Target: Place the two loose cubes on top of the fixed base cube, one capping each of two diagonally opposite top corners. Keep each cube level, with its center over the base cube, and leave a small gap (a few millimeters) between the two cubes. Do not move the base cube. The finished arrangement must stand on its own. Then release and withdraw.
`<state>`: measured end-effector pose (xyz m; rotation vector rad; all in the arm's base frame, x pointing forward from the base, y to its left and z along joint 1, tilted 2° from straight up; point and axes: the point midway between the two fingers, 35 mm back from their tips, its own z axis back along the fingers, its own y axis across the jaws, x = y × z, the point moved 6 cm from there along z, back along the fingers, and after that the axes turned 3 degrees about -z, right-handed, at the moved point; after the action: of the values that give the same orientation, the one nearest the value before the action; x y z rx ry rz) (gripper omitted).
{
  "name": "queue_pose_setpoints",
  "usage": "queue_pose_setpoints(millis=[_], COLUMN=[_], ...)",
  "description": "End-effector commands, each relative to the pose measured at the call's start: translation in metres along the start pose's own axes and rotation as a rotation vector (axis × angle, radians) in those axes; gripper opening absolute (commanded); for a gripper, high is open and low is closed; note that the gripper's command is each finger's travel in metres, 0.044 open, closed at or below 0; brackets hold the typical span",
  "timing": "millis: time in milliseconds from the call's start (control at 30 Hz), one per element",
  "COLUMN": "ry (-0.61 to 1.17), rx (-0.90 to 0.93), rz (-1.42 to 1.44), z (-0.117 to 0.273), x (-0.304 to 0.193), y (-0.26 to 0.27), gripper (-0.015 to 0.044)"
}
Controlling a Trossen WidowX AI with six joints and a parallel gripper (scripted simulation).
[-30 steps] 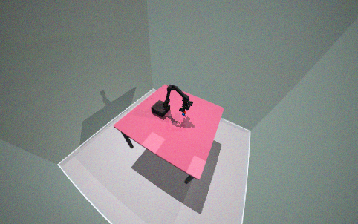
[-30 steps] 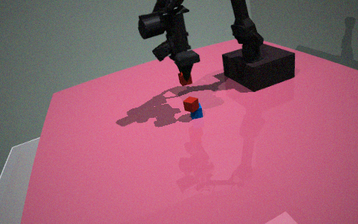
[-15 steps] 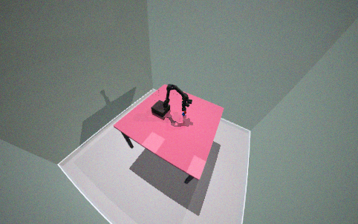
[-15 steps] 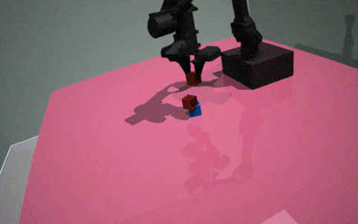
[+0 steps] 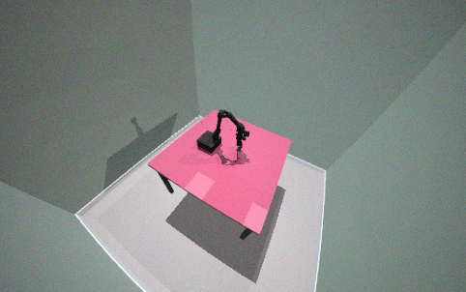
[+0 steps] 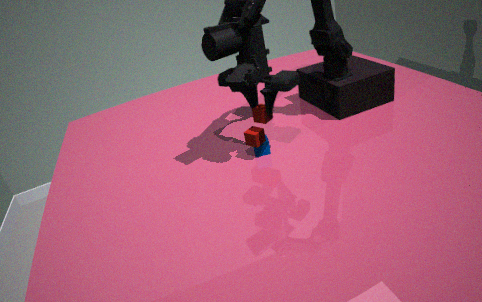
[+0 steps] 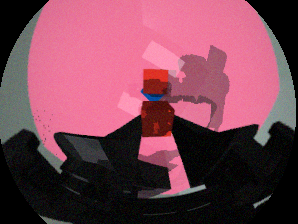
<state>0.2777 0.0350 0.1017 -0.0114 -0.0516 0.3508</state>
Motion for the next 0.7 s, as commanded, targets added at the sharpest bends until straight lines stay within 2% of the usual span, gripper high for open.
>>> queue_pose_setpoints(millis=[0, 333, 667], ry=[-0.002, -0.002, -0.002], rx=[-0.003, -0.003, -0.003], rz=[0.008, 0.007, 0.002], z=[-0.007, -0.008, -0.031], x=[-0.001, 0.000, 0.001], y=[0.000, 0.000, -0.001], gripper=[0.0105, 0.0105, 0.0105])
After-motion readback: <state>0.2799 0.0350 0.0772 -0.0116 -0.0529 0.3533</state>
